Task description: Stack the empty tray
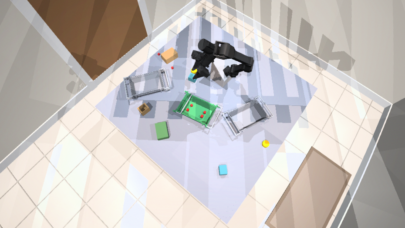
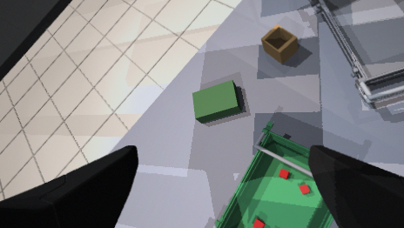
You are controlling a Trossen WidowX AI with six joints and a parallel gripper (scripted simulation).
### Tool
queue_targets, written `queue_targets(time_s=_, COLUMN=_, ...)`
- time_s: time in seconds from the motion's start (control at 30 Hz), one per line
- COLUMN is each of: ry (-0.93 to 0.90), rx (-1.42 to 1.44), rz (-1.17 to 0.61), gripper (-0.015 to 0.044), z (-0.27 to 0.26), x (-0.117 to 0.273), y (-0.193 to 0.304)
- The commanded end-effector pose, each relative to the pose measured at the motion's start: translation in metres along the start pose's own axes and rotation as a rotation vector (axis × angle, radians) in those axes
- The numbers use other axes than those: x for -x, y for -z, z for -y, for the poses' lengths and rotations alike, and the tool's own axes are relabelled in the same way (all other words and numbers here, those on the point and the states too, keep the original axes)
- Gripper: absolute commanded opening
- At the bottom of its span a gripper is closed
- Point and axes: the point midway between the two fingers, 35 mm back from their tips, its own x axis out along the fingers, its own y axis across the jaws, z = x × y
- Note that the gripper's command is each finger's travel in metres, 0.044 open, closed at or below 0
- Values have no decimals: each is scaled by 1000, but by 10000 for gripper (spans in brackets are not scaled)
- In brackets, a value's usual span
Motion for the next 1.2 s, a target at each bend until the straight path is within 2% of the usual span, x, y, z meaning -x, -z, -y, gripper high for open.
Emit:
queue_targets(time_s=0.0, ry=0, rx=0, rz=0, gripper=374, z=0, x=0, y=0)
queue_targets(time_s=0.37, ry=0, rx=0, rz=0, gripper=85, z=0, x=0, y=0)
queue_targets(time_s=1.17, ry=0, rx=0, rz=0, gripper=83, z=0, x=0, y=0)
